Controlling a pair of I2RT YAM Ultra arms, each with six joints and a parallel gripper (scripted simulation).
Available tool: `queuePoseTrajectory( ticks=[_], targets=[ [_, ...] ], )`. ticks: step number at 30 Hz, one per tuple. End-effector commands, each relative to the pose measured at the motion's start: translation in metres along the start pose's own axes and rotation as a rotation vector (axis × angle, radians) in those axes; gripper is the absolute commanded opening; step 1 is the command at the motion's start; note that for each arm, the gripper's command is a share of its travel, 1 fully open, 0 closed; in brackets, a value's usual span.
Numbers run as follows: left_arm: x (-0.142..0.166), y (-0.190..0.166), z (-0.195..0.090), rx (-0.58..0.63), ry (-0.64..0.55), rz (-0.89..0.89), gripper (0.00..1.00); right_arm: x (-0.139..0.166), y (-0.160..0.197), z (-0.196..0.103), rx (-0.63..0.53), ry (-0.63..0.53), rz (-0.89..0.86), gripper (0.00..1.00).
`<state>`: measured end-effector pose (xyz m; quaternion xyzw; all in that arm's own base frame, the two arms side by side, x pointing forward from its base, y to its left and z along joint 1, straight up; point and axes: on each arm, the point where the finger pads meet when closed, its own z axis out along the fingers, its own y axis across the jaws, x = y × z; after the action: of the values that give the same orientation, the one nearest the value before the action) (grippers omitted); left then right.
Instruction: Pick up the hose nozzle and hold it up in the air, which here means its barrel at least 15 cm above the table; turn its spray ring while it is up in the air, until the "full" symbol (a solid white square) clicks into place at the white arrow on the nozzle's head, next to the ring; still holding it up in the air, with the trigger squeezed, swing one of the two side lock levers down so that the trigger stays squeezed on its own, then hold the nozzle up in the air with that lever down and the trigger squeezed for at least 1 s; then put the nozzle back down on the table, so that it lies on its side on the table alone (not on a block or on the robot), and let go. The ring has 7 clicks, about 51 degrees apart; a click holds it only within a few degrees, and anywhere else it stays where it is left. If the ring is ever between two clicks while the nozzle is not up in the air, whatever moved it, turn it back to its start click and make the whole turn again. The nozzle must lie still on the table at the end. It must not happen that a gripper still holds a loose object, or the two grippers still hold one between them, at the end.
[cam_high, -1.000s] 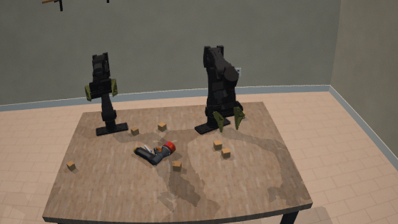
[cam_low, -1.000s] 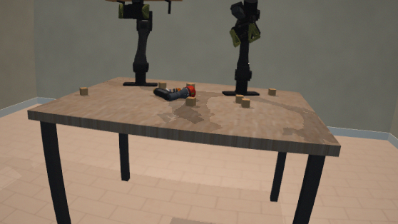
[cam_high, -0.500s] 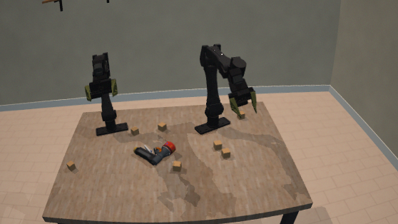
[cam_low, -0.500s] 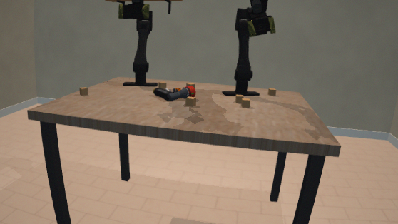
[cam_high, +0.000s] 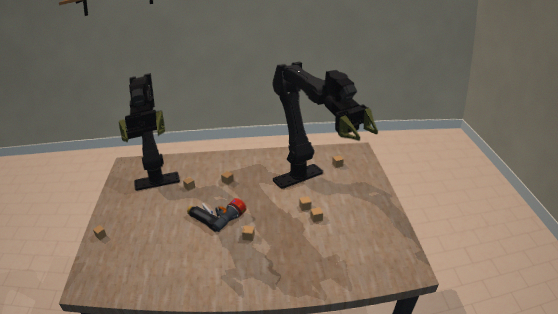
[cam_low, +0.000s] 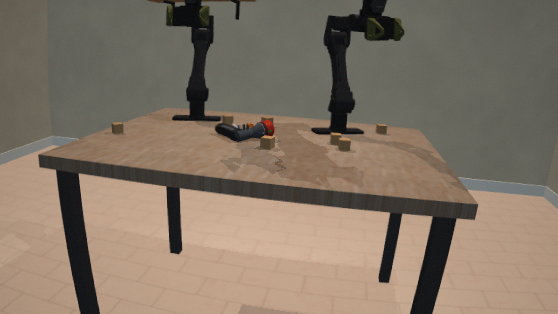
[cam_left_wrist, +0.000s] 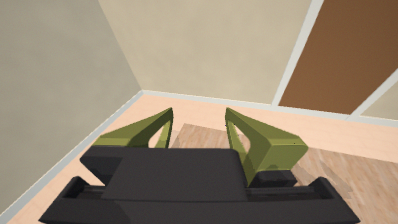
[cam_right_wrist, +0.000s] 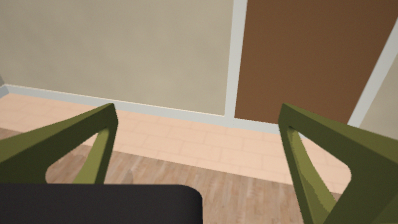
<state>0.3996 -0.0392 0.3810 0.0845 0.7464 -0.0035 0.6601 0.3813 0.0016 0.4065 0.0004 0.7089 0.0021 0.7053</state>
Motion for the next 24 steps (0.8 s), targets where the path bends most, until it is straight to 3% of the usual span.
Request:
queuePoseTrajectory(
  ticks=[1,7,11,12,13,20,21,24],
  targets=[
    [-0.030,0.026,-0.019,-0.088,-0.132,-0.091,0.63,-0.012,-0.003,-0.002,0.011,-0.022,-0.005,1.00],
    [-0.032,0.043,-0.031,-0.140,-0.177,-0.144,0.63,-0.012,-0.003,-0.002,0.011,-0.022,-0.005,1.00],
    [-0.021,0.041,-0.031,-0.122,-0.129,-0.121,0.63,-0.012,-0.003,-0.002,0.011,-0.022,-0.005,1.00],
    [-0.032,0.040,-0.036,-0.120,-0.150,-0.105,0.63,-0.012,-0.003,-0.002,0.011,-0.022,-0.005,1.00],
    [-0.041,0.044,-0.041,-0.132,-0.171,-0.101,0.63,-0.012,-0.003,-0.002,0.011,-0.022,-0.005,0.78],
    [-0.041,0.040,-0.040,-0.124,-0.170,-0.101,0.63,-0.012,-0.003,-0.002,0.011,-0.022,-0.004,0.78],
    [-0.040,0.040,-0.039,-0.123,-0.167,-0.101,0.63,0.038,0.007,0.010,-0.022,0.102,-0.009,0.78],
    [-0.040,0.040,-0.039,-0.123,-0.167,-0.101,0.63,0.034,0.008,0.009,-0.028,0.098,-0.012,0.78]
  ],
)
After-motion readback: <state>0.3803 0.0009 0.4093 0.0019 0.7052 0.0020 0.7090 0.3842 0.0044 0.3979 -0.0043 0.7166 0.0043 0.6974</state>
